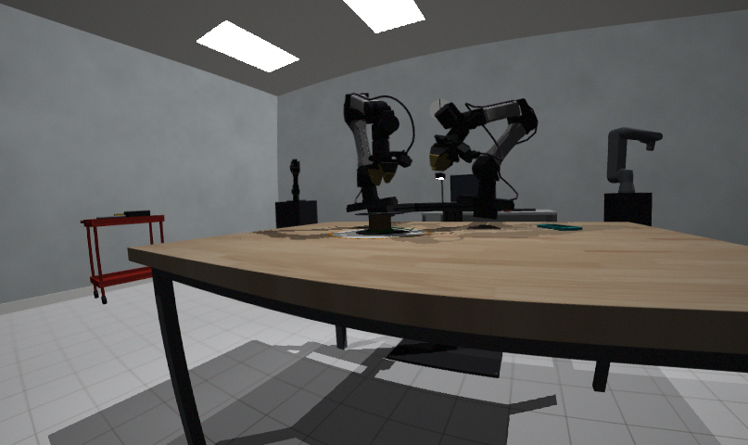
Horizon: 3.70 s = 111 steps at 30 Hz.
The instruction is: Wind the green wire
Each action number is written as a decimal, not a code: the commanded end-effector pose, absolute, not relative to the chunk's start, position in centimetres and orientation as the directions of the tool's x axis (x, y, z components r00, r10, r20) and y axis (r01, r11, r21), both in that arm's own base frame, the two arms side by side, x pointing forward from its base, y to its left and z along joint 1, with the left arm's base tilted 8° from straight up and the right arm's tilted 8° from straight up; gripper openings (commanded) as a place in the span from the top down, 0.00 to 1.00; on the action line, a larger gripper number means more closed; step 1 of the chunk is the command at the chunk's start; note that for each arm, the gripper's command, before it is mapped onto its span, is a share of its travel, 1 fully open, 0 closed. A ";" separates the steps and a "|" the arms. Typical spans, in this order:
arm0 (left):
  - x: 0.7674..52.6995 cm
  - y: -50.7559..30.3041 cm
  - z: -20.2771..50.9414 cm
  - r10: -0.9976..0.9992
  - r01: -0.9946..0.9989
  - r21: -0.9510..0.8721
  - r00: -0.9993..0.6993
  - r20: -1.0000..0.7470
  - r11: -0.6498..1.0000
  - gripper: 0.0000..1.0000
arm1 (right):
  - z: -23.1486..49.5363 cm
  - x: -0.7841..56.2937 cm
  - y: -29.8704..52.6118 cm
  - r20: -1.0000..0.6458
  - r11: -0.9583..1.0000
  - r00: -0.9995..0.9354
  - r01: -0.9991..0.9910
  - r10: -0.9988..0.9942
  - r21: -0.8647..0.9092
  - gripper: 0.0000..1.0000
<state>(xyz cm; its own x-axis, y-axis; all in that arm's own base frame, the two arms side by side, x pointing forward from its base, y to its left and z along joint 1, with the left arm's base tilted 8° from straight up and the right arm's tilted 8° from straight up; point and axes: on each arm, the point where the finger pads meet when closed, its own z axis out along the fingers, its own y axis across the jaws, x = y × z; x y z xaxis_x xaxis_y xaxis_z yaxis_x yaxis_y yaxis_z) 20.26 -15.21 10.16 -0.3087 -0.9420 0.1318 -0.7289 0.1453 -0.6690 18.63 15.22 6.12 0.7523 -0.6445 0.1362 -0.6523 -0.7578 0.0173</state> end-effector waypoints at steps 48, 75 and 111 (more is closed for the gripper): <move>20.5 -15.6 10.4 -0.941 -0.718 -0.683 -0.310 0.137 0.137 0.85 | 16.2 11.4 10.9 0.318 -0.713 0.721 -0.339 -0.616 -0.613 0.19; 20.5 -15.6 10.4 -0.941 -0.718 -0.683 -0.310 0.137 0.137 0.85 | 16.1 11.4 11.6 0.317 -0.714 0.721 -0.339 -0.616 -0.613 0.19; 20.5 -15.6 10.4 -0.941 -0.718 -0.683 -0.310 0.137 0.137 0.85 | 16.1 11.4 11.6 0.317 -0.714 0.721 -0.339 -0.616 -0.613 0.19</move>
<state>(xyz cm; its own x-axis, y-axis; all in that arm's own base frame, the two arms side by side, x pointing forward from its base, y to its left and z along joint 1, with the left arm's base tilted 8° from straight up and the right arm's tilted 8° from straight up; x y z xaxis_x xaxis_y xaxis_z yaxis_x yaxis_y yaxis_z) 20.27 -15.21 10.17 -0.3086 -0.9420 0.1320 -0.7287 0.1449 -0.6693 11.23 11.07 16.01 0.7264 -0.6083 0.3199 -0.3375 -0.7212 -0.6050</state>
